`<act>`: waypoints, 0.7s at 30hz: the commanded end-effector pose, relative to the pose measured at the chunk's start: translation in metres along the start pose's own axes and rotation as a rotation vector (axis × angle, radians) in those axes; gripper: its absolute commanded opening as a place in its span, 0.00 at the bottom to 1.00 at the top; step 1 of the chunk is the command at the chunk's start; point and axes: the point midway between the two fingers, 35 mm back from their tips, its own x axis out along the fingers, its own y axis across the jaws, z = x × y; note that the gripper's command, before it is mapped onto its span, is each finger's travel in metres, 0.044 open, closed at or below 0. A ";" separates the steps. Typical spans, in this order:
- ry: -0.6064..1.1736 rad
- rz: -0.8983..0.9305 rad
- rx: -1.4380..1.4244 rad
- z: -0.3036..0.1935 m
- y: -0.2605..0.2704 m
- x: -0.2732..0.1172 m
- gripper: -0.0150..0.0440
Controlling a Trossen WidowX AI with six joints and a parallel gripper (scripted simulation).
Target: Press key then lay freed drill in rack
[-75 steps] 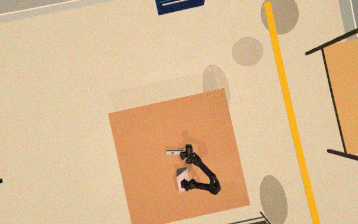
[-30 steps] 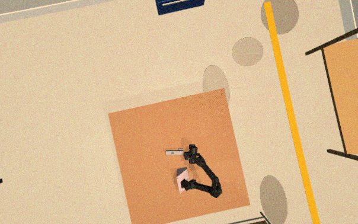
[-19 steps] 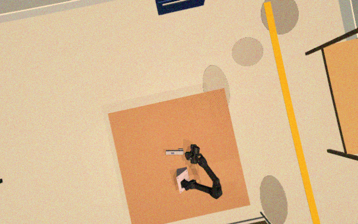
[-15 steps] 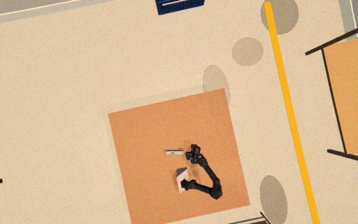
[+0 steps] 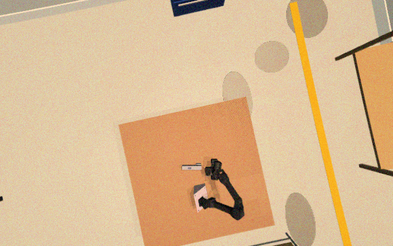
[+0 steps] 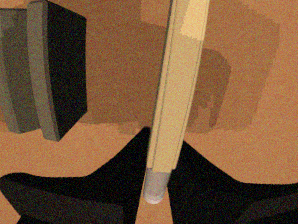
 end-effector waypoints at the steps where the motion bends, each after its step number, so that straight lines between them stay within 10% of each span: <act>1: -0.002 -0.005 0.008 0.000 0.000 -0.003 0.25; 21: -0.002 -0.005 0.008 0.005 0.002 -0.012 0.25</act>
